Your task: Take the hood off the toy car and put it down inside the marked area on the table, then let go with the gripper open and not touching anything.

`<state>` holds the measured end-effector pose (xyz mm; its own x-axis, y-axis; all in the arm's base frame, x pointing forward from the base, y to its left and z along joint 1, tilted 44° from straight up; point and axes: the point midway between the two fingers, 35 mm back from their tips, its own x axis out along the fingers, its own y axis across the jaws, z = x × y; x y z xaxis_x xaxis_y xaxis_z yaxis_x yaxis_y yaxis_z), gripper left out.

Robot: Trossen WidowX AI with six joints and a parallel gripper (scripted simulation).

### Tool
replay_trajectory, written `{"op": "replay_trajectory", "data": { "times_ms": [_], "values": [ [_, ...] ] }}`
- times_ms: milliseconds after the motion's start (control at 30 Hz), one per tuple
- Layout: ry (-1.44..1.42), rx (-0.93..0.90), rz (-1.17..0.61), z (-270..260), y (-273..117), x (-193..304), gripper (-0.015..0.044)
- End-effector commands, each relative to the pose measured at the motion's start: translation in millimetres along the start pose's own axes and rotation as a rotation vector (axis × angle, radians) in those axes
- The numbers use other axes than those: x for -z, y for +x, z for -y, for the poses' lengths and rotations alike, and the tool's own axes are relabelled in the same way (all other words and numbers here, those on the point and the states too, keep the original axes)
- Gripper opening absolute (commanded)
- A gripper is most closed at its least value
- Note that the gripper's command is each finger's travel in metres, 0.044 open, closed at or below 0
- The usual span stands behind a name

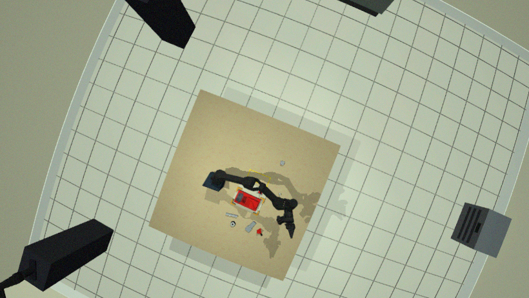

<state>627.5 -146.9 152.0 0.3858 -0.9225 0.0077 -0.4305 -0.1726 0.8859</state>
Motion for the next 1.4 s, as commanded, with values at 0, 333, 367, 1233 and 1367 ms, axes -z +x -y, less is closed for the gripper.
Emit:
{"op": "replay_trajectory", "data": {
  "times_ms": [0, 333, 367, 1233, 1367],
  "values": [
    [-0.018, 0.005, -0.003, 1, 1, 0, 0.0247],
    [-0.968, 0.339, -0.257, 64, 27, -44, 0.0440],
    [-1.060, 0.379, -0.295, 71, 27, -51, 0.0440],
    [-1.774, 1.111, -2.093, 95, -124, -271, 0.0440],
    [-1.548, 1.050, -2.395, 71, -160, -284, 0.0440]
  ]
}}
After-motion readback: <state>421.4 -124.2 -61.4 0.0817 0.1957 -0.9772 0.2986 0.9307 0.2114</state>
